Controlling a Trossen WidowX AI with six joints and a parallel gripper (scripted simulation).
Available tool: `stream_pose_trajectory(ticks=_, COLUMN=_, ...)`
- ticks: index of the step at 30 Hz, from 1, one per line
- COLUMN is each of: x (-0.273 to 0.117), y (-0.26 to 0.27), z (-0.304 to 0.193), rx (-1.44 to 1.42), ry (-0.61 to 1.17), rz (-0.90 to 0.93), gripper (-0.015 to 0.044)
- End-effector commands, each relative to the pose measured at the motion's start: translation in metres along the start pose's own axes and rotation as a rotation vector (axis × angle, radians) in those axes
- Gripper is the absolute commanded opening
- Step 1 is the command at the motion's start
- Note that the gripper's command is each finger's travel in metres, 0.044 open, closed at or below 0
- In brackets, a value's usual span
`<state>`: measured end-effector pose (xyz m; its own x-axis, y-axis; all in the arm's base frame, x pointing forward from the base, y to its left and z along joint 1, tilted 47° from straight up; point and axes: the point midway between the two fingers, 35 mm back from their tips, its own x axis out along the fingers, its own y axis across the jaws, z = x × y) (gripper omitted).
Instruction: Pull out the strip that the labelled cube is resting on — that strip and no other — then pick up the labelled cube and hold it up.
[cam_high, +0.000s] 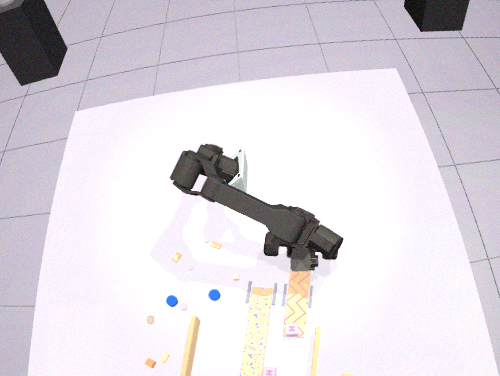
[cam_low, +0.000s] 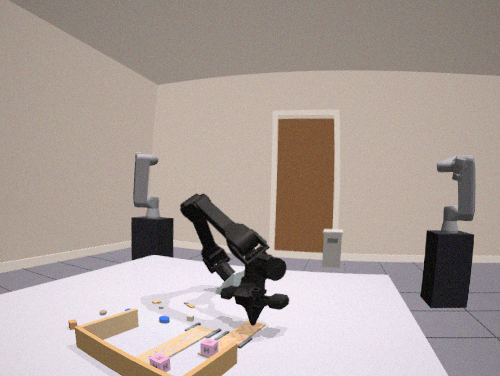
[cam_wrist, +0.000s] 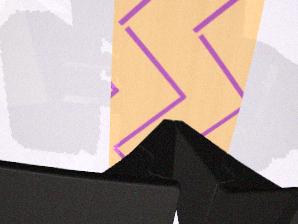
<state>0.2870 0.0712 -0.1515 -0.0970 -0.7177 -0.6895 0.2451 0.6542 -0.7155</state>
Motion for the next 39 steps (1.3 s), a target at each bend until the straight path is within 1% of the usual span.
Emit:
stream_pose_trajectory(ticks=1, x=0.004, y=-0.002, z=-0.013, rx=-0.006, ry=0.022, rz=-0.005, gripper=0.0000)
stream_pose_trajectory(ticks=37, x=0.003, y=-0.001, z=-0.061, rx=-0.007, ry=0.024, rz=-0.004, gripper=0.0000)
stream_pose_trajectory(ticks=39, x=-0.010, y=0.002, z=-0.052, rx=-0.005, ry=0.007, rz=0.003, gripper=0.0000)
